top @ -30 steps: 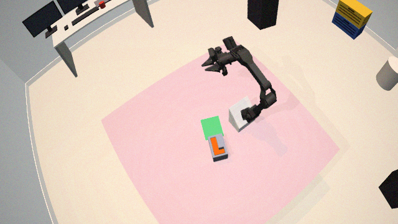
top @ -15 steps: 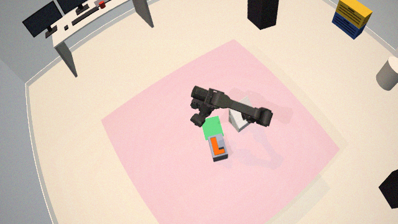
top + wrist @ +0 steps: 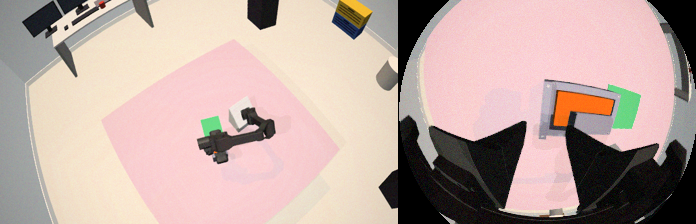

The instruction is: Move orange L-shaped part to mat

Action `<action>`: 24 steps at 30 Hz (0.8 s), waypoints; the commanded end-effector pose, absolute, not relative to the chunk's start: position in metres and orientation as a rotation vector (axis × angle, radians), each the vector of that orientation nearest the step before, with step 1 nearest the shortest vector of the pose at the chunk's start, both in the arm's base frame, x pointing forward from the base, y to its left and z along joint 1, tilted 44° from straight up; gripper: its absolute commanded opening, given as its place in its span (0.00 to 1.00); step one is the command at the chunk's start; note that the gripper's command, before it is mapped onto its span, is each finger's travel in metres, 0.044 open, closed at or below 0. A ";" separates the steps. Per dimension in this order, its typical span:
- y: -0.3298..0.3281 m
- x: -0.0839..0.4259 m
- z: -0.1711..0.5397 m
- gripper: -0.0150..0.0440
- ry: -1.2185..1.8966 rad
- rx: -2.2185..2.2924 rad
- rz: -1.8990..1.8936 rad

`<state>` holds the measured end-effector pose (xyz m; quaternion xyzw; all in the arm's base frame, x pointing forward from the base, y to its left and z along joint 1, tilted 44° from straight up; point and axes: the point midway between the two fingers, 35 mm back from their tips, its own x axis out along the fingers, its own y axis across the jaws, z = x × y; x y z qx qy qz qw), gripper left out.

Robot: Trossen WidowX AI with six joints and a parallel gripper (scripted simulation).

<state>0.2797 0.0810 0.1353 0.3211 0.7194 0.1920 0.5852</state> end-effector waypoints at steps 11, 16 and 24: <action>0.131 0.267 0.080 0.56 1.686 0.735 0.455; 0.133 0.267 0.079 0.56 1.686 0.735 0.455; 0.141 0.266 0.069 0.56 1.685 0.735 0.455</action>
